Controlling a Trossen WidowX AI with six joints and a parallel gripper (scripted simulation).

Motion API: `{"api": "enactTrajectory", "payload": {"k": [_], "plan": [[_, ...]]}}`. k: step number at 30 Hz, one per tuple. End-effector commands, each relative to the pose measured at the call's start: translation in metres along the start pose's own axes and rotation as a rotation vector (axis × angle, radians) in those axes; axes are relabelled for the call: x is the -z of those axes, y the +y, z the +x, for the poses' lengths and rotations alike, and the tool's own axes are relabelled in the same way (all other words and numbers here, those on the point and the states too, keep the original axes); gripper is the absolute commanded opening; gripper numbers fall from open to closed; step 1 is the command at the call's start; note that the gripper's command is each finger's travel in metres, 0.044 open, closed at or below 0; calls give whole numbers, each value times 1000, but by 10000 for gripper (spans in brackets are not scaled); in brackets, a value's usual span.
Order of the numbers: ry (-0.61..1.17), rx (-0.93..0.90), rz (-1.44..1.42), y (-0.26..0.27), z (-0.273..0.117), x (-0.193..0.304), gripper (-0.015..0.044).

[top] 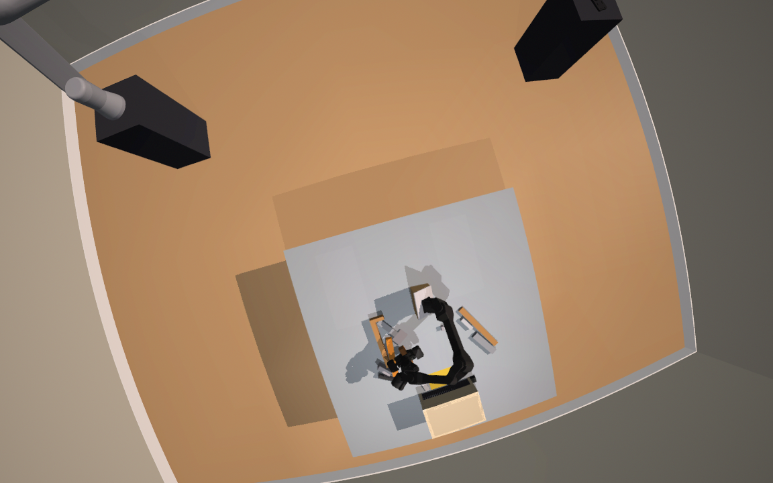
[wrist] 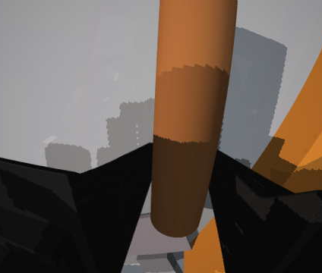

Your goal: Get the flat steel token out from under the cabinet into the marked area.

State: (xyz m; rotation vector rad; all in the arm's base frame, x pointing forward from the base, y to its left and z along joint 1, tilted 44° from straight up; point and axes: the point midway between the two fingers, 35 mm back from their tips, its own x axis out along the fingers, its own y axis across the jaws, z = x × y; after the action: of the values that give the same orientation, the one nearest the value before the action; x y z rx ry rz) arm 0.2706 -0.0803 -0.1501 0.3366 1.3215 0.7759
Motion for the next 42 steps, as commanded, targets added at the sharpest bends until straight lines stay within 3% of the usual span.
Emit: {"api": "enactTrajectory", "payload": {"k": [1, 10, 42], "plan": [[1, 0, 0, 0, -1, 7, 0], [2, -1, -2, -1, -2, 13, 0], [0, -4, -37, 3, -1, -47, 0]]}}
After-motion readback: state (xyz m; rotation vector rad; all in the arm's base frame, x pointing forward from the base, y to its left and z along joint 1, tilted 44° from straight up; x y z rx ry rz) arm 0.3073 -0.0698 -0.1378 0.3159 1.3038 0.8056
